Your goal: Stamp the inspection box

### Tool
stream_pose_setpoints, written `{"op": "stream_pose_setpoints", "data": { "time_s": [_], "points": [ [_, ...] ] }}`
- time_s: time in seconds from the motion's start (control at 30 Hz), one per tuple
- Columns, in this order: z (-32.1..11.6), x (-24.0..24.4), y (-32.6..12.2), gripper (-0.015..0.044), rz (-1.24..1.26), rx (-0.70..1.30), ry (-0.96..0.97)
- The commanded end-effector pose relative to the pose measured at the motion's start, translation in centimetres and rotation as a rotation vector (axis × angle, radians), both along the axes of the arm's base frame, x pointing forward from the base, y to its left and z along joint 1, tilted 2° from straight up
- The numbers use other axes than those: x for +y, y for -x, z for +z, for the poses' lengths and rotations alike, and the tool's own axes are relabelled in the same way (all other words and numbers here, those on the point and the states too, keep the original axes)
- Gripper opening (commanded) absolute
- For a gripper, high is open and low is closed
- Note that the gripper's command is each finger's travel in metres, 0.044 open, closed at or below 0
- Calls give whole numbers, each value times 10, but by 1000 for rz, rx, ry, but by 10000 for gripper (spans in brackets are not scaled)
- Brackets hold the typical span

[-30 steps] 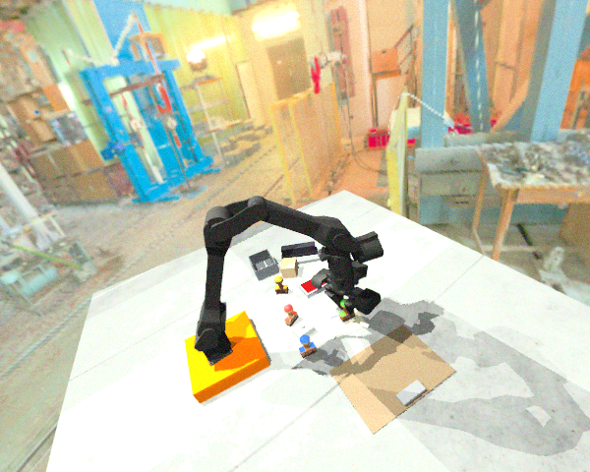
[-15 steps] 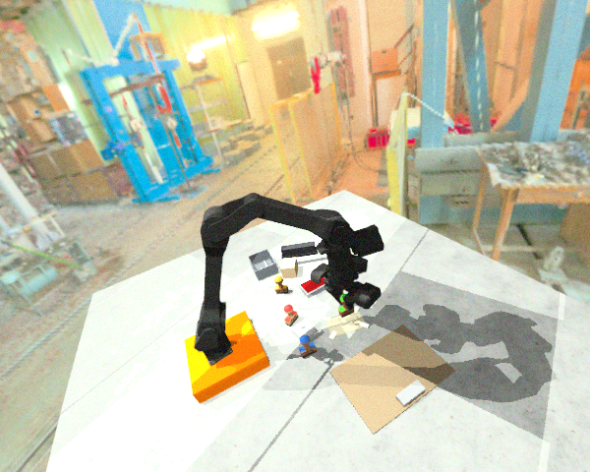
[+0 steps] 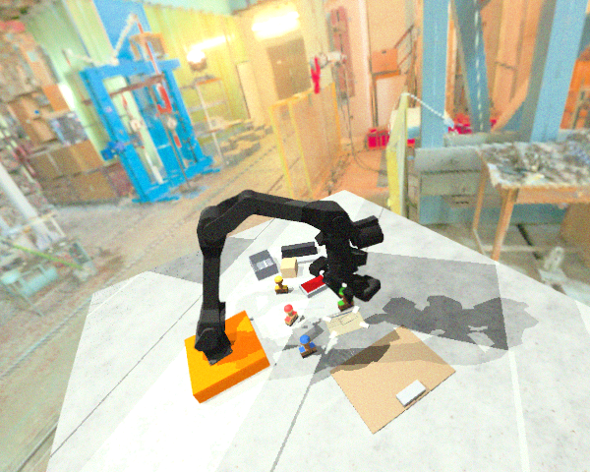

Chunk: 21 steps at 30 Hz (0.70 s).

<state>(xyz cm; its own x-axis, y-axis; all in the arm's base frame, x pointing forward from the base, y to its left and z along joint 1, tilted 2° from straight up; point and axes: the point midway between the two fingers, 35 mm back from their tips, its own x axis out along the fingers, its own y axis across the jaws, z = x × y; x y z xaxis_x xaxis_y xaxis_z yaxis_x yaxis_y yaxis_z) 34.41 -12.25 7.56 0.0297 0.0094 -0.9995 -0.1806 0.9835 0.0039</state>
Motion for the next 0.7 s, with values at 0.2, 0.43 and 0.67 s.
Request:
{"op": "stream_pose_setpoints", "data": {
  "time_s": [0.2,0.43,0.67],
  "points": [
    [18,0,0,0,6,-9,1],
    [21,13,-6,0,5,-10,0],
    [23,54,-22,0,2,-11,-4]
  ]
}}
